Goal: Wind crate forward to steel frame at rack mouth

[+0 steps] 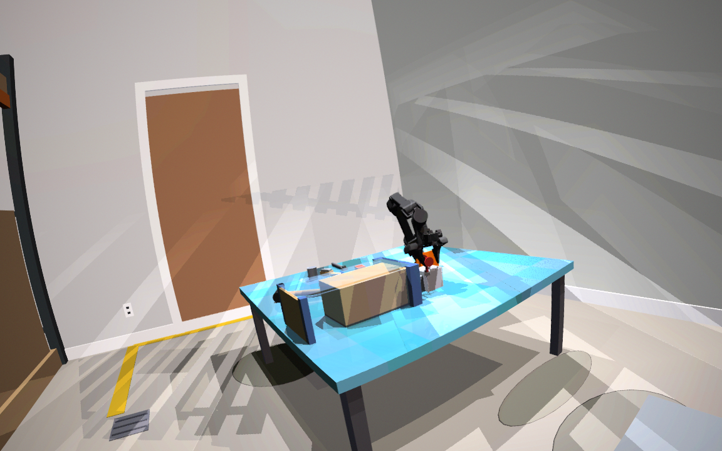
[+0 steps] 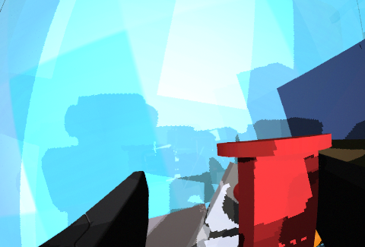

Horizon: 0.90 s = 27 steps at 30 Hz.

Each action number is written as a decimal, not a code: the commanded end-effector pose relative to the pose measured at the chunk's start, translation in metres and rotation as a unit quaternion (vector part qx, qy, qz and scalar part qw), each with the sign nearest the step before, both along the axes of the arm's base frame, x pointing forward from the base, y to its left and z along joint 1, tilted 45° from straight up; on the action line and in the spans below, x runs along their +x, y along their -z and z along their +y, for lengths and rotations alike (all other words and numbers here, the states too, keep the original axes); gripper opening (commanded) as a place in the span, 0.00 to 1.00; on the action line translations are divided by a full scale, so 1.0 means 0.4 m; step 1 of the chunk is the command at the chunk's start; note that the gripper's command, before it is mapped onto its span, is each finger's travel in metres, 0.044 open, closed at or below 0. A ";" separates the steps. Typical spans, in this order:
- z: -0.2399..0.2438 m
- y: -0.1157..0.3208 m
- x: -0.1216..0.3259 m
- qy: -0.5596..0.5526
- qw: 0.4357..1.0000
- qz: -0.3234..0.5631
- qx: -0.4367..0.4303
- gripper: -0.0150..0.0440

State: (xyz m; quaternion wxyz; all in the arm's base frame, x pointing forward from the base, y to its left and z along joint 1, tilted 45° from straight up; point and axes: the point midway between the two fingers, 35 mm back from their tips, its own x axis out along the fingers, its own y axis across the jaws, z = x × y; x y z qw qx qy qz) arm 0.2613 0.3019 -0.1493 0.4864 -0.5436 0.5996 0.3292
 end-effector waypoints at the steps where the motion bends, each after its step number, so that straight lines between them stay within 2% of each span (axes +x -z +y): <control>1: 0.005 0.001 0.007 0.000 1.000 -0.006 0.005 0.92; 3: 0.005 0.001 0.007 0.000 1.000 -0.006 0.005 1.00; 8: 0.023 -0.017 0.008 0.000 1.000 -0.005 0.004 1.00; 15: 0.106 -0.115 0.000 0.000 1.000 0.003 0.000 1.00; 20: 0.110 -0.124 -0.002 0.000 1.000 0.003 0.000 1.00; 27: 0.145 -0.264 -0.053 0.000 1.000 0.005 -0.001 1.00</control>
